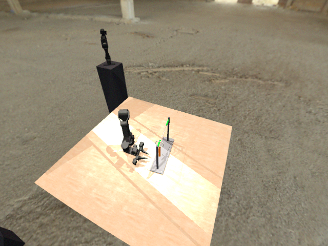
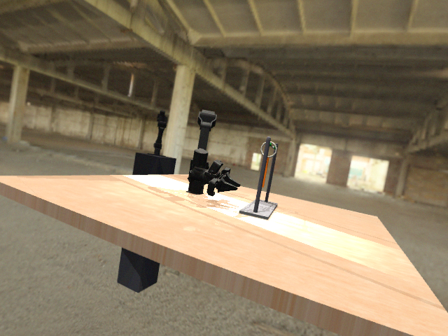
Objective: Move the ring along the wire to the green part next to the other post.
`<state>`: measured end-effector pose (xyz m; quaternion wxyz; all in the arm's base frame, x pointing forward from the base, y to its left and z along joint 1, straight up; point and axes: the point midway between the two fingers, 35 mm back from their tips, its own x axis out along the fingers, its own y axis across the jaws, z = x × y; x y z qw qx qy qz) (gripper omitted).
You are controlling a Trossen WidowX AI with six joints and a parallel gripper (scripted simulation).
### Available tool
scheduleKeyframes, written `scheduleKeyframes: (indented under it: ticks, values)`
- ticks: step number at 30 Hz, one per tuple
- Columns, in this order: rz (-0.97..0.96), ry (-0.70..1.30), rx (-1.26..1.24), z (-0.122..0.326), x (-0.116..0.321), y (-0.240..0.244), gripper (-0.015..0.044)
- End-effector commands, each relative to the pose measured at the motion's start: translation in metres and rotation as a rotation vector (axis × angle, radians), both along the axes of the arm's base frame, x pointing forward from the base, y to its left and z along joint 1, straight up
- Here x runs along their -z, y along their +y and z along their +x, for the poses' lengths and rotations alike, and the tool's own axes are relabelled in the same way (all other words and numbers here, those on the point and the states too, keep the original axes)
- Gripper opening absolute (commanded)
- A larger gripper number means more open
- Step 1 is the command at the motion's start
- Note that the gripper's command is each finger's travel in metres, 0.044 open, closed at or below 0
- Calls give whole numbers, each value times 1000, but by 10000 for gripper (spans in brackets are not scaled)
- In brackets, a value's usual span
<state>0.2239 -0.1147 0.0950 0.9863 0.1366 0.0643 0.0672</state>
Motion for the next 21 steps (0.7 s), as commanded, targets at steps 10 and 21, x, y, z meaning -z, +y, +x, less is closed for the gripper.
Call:
scheduleKeyframes:
  ticks: [10, 21]
  values:
    - [-90, -14, -32, 9, -7, 16, 160]
    - [-288, -75, -15, 43, -44, 26, 160]
